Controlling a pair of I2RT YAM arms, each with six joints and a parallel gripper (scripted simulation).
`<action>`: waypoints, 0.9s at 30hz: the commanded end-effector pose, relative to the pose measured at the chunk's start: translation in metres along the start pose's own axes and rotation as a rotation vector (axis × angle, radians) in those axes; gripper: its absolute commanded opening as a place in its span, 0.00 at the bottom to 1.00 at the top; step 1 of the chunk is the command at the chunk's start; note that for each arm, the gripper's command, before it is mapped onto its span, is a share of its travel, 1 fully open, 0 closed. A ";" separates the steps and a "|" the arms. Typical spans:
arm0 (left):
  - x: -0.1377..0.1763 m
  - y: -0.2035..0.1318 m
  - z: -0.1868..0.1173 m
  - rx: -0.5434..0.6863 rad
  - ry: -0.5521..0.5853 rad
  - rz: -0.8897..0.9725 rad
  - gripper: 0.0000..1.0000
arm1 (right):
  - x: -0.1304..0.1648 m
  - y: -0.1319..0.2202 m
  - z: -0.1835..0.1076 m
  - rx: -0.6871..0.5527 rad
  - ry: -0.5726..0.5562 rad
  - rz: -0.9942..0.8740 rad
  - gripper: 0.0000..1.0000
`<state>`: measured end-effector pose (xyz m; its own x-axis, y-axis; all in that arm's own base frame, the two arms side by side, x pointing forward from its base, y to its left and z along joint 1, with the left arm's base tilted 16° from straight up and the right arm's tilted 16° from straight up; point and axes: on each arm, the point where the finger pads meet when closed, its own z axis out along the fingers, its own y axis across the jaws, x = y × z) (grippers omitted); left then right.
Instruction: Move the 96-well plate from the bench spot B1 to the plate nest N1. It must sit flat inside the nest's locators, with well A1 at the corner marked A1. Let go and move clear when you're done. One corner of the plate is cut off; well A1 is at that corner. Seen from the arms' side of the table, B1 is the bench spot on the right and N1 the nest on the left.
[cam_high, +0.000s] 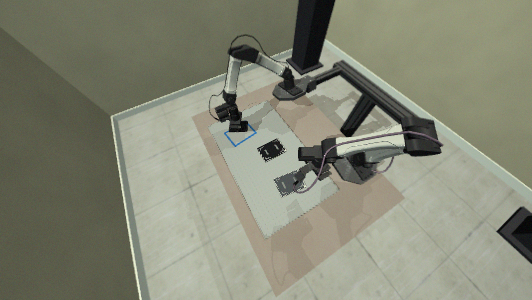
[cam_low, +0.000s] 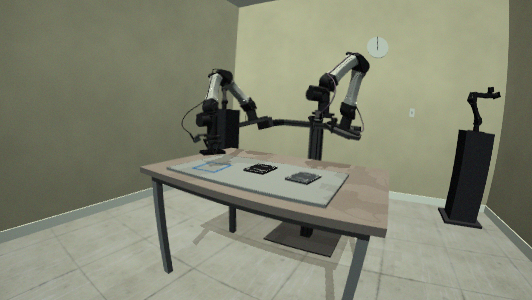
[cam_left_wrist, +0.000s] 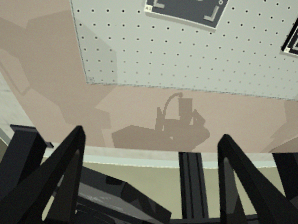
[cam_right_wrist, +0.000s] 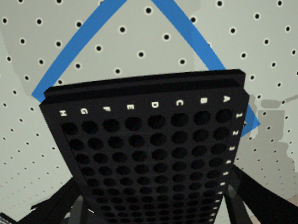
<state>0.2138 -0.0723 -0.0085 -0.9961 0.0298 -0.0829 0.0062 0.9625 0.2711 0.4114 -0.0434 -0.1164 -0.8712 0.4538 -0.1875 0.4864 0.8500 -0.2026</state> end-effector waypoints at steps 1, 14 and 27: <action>0.007 0.002 -0.002 0.003 0.009 0.001 1.00 | -0.012 0.000 -0.004 0.004 -0.016 0.191 0.00; 0.007 0.002 -0.002 0.003 0.009 0.001 1.00 | -0.013 0.000 -0.002 0.005 -0.013 0.555 0.00; 0.007 0.002 -0.002 0.003 0.009 0.001 1.00 | -0.015 0.001 -0.005 -0.005 -0.019 0.922 0.00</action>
<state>0.2138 -0.0723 -0.0085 -0.9961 0.0298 -0.0829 0.0062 0.9625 0.2711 0.4161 -0.0448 -0.1146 -0.2519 0.9271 -0.2777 0.9649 0.2625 0.0010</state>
